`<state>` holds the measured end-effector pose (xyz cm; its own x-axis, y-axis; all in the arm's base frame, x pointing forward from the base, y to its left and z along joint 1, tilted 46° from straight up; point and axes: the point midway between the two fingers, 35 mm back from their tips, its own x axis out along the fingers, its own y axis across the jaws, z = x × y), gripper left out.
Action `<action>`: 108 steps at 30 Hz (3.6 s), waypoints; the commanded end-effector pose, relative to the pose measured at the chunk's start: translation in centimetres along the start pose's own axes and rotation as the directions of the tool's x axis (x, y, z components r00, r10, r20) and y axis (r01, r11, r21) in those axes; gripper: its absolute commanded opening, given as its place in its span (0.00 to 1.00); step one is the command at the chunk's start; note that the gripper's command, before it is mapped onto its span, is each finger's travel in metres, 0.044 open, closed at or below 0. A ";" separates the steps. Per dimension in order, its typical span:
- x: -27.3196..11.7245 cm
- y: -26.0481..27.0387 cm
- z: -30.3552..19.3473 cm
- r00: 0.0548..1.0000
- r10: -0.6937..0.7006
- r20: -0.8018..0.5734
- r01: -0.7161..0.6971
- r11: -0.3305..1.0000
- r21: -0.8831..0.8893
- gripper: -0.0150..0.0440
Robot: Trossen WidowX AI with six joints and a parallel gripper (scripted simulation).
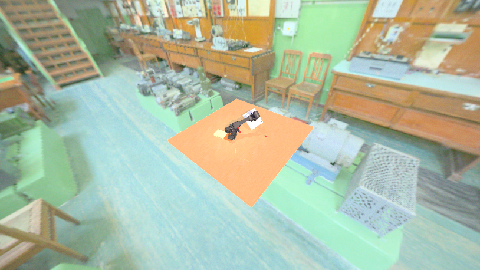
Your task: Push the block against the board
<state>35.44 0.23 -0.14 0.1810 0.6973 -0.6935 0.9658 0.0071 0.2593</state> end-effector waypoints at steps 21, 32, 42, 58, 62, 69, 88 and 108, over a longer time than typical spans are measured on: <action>0.2 -0.3 -3.7 1.000 -0.006 -0.003 0.006 1.000 0.007 0.25; -5.3 0.0 -3.2 1.000 -0.007 -0.001 0.007 1.000 0.007 0.25; -5.2 1.8 -1.6 1.000 0.007 0.003 -0.006 0.961 -0.276 0.25; -5.5 4.4 1.6 1.000 0.003 0.005 0.001 0.675 -0.738 0.25; -5.5 4.9 2.4 1.000 0.002 0.005 0.003 0.567 -0.823 0.25; -5.5 5.8 3.9 1.000 0.000 0.005 0.005 0.355 -0.935 0.25; -5.4 7.4 7.5 1.000 -0.004 0.005 0.004 -0.202 -0.979 0.25; 0.1 7.3 7.5 1.000 -0.003 0.002 0.002 -0.203 -0.979 0.25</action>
<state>43.92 -5.09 -3.22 0.1717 0.6926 -0.7006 -0.3829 0.7022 0.6003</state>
